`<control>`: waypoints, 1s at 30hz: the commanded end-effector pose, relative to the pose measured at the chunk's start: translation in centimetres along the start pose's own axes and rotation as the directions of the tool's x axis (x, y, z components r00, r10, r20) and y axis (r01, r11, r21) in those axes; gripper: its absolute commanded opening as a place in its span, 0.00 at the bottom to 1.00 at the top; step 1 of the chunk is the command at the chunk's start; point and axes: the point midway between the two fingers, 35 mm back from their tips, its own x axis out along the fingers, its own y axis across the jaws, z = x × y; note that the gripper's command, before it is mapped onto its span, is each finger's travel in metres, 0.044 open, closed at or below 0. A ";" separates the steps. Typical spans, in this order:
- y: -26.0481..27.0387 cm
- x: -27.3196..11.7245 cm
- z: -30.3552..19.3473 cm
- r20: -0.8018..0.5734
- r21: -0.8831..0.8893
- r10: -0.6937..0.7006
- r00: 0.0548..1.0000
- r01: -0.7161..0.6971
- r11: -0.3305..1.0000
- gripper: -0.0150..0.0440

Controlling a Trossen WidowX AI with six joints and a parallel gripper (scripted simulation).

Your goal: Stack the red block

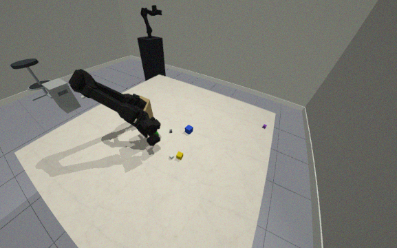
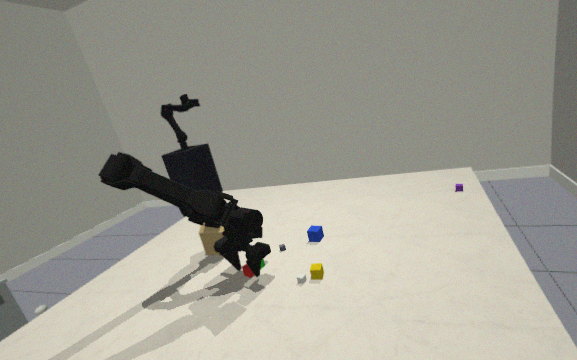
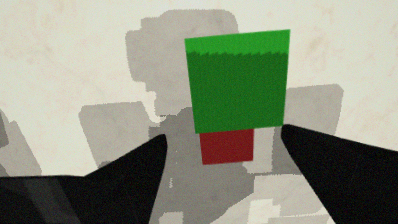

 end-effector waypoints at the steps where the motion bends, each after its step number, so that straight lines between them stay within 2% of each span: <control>1: 0.1 0.0 0.1 0.004 -0.005 0.001 1.000 -0.001 1.000 0.78; 8: 0.1 0.0 0.1 0.004 -0.005 0.001 1.000 -0.001 1.000 0.47; 16: 0.1 0.0 0.1 0.004 -0.005 0.001 1.000 -0.001 1.000 0.38; 19: 0.0 -0.4 0.1 0.005 -0.005 0.002 1.000 -0.002 1.000 0.25; 30: -0.1 -4.7 0.1 0.008 -0.005 0.003 1.000 -0.003 1.000 0.25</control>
